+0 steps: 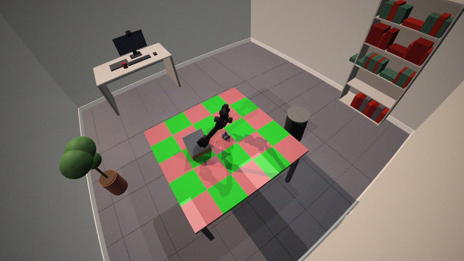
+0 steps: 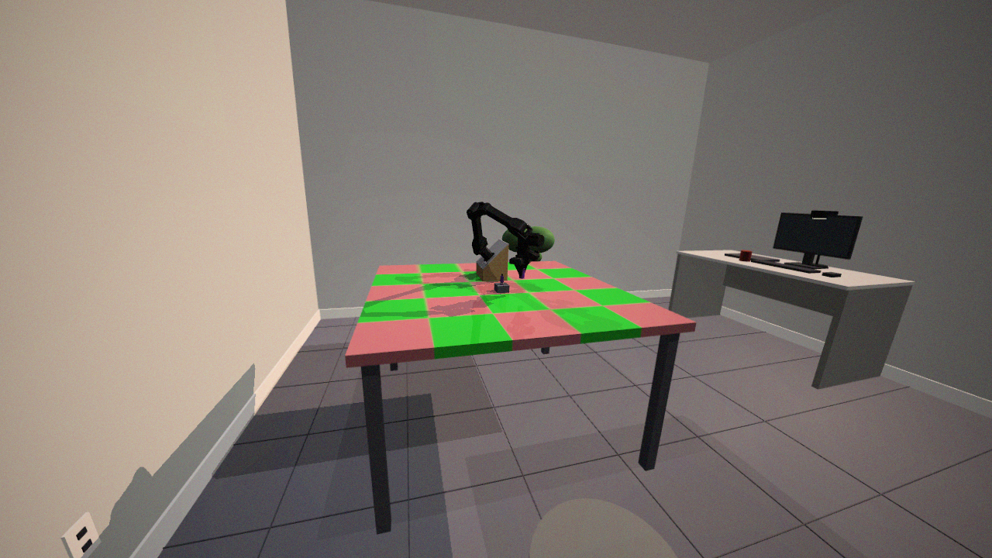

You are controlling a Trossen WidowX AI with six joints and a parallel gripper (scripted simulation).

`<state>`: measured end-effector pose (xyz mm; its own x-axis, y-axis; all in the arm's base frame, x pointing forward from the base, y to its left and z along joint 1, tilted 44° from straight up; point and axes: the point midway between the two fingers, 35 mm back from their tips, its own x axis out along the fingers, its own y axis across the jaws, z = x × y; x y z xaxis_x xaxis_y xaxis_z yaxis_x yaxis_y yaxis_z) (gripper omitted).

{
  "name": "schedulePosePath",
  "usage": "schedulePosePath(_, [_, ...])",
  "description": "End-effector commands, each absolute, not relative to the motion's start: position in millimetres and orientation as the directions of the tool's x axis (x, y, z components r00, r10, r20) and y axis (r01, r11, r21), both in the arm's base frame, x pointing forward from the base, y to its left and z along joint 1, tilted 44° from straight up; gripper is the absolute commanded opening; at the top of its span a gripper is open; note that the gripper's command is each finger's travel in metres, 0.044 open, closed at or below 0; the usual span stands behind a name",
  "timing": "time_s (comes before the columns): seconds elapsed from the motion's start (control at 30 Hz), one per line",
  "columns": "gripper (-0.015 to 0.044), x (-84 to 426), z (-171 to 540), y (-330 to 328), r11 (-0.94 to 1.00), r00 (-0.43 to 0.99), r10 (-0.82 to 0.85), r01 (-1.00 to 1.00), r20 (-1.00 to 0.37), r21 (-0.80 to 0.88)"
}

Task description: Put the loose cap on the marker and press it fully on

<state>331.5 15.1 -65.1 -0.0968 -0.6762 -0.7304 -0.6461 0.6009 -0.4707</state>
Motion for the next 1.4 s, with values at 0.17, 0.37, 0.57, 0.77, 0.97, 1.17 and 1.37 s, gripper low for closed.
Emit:
schedulePosePath(0.17, [0.0000,320.8,-38.9,6.1,0.599,-0.100,-0.676,-0.650,-0.730,-0.467])
schedulePosePath(0.37, [0.0000,313.4,-23.4,-0.1,0.599,-0.101,-0.678,-0.651,-0.729,-0.467])
schedulePosePath(0.57, [0.0000,305.2,-8.6,-6.3,0.598,-0.101,-0.679,-0.651,-0.727,-0.468])
schedulePosePath(0.77, [0.0000,296.2,5.4,-12.6,0.597,-0.102,-0.680,-0.651,-0.726,-0.468])
schedulePosePath(0.97, [0.0000,286.4,18.5,-18.9,0.596,-0.103,-0.682,-0.652,-0.724,-0.469])
schedulePosePath(1.17, [0.0000,283.7,20.7,-21.4,0.596,-0.103,-0.682,-0.652,-0.724,-0.469])
schedulePosePath(1.37, [0.0000,283.0,16.7,-25.2,0.596,-0.103,-0.682,-0.652,-0.724,-0.469])
